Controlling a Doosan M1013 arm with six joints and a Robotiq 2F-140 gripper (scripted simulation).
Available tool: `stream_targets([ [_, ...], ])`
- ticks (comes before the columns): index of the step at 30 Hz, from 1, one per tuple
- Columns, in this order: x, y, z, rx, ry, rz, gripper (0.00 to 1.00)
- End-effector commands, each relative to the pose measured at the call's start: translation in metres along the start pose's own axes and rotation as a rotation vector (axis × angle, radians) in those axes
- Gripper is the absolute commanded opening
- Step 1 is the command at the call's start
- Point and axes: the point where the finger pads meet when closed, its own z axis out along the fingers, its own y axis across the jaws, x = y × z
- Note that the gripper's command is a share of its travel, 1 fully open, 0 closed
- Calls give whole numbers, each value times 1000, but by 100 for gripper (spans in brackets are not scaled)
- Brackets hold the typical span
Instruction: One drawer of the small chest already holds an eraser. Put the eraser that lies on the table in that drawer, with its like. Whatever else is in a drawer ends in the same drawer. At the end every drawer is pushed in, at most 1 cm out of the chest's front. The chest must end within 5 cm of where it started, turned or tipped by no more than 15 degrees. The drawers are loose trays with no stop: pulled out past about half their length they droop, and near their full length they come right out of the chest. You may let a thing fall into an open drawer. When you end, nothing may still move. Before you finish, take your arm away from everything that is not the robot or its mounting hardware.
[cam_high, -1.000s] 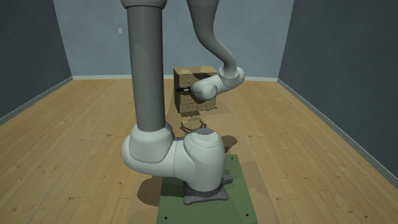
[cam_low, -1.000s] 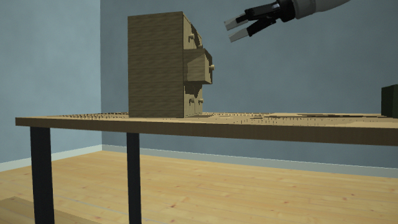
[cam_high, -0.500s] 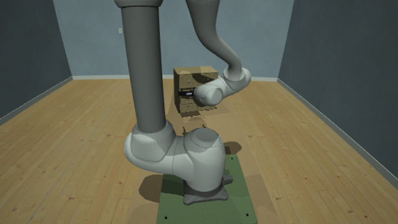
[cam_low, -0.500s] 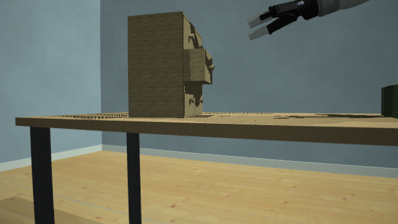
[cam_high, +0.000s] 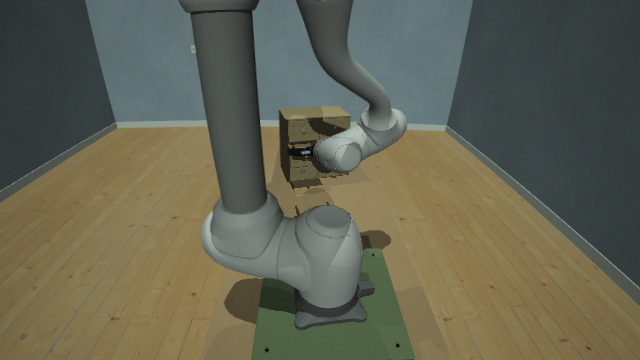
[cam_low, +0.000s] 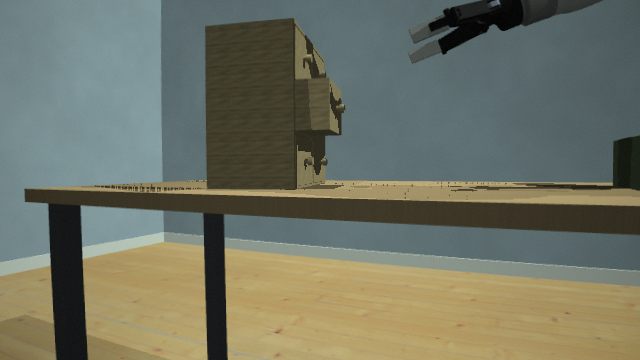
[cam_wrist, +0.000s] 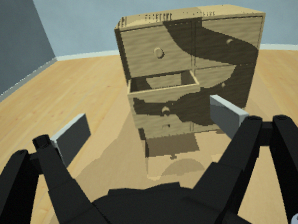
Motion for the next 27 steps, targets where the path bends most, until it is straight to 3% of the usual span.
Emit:
stream_targets([
  [1, 0, 0, 0, 0, 0, 0, 100],
  [13, 1, 0, 0, 2, -28, 0, 100],
  [27, 5, 0, -2, 1, -149, 0, 100],
])
